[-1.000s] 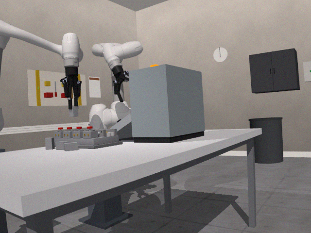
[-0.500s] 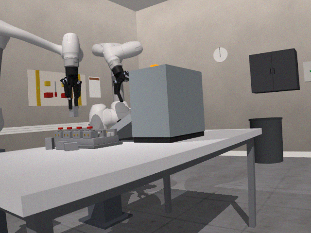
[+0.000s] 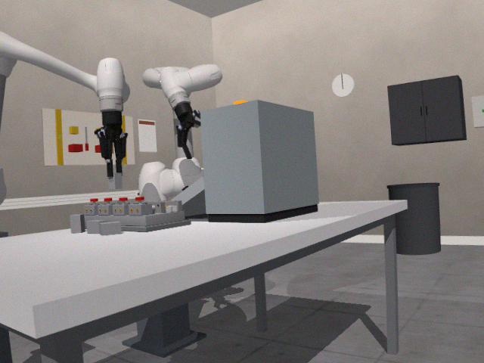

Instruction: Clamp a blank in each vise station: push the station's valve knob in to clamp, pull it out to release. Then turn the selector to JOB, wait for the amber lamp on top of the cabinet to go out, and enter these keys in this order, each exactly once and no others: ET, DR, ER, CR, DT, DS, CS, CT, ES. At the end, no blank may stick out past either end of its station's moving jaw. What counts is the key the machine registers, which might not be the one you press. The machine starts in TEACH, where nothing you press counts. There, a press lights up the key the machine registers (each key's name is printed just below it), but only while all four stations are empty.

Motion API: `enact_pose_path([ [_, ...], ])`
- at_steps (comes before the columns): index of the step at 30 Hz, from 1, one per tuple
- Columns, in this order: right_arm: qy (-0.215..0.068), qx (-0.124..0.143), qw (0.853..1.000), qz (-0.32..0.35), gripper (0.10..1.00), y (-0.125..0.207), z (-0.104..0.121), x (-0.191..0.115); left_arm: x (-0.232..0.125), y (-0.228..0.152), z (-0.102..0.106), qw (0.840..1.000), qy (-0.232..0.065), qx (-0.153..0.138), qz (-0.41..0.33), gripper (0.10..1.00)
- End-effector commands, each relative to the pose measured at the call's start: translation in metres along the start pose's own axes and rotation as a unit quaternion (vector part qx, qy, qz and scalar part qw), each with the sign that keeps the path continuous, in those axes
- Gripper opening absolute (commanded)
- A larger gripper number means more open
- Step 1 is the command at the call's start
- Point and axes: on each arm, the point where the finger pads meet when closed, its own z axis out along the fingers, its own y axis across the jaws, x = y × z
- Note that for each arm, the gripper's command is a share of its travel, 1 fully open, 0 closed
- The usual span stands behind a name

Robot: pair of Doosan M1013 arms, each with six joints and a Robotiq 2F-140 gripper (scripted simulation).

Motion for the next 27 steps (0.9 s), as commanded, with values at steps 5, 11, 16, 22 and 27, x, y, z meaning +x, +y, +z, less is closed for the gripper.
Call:
enact_pose_path([
  [5,0.0,-0.001,1.0,0.0,0.099,0.0,0.018,-0.001,0.0,0.0,0.0,1.0,0.0,-0.001,0.0,1.0],
  [11,0.0,-0.001,1.0,0.0,0.099,0.0,0.034,-0.001,0.0,0.0,0.0,1.0,0.0,-0.001,0.0,1.0],
  [16,0.0,-0.001,1.0,0.0,0.099,0.0,0.045,-0.001,0.0,0.0,0.0,1.0,0.0,-0.001,0.0,1.0],
  [22,0.0,-0.001,1.0,0.0,0.099,0.0,0.048,-0.001,0.0,0.0,0.0,1.0,0.0,-0.001,0.0,1.0],
  [27,0.0,-0.001,1.0,0.0,0.099,0.0,0.048,-0.001,0.0,0.0,0.0,1.0,0.0,-0.001,0.0,1.0],
])
